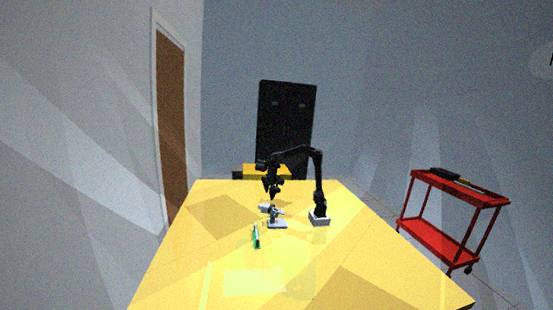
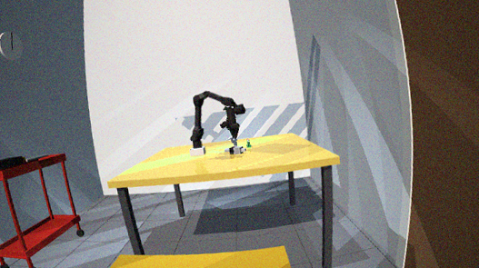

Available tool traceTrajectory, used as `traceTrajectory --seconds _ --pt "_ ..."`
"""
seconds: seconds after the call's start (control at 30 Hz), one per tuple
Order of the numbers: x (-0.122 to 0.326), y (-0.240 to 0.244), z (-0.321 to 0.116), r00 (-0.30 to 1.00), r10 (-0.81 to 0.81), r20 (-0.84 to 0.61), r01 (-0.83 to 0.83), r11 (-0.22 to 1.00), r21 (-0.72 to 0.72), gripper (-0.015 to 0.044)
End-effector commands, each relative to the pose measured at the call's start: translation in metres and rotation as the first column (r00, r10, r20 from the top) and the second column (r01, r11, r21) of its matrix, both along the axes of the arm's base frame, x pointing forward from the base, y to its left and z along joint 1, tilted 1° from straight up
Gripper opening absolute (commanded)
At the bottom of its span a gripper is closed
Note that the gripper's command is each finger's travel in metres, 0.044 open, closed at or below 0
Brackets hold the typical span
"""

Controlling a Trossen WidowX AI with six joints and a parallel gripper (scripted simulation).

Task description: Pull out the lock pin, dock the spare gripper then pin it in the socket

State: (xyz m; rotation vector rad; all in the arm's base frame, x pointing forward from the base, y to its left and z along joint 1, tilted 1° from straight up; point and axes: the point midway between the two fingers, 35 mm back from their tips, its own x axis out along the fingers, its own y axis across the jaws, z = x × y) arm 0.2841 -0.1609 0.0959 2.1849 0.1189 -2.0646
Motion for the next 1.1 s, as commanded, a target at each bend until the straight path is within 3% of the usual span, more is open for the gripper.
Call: traceTrajectory --seconds 0.0,0.13,0.43,0.63,0.83,0.97,1.07 --pt "0.002 0.001 0.008 0.775 0.632 0.025 -0.622 0.768 -0.154 0.044" --pt "0.003 0.001 0.01 0.492 0.869 -0.048 -0.85 0.468 -0.242 0.044" --pt "0.004 0.0 0.015 0.051 0.973 -0.225 -0.955 -0.018 -0.298 0.044" --pt "0.004 -0.001 0.018 -0.238 0.9 -0.365 -0.901 -0.345 -0.264 0.044" --pt "0.004 -0.001 0.021 -0.489 0.723 -0.488 -0.761 -0.627 -0.166 0.044" --pt "0.002 0.0 0.022 -0.625 0.557 -0.547 -0.629 -0.775 -0.071 0.044" --pt "0.002 0.0 0.022 -0.653 0.514 -0.557 -0.594 -0.804 -0.045 0.044"
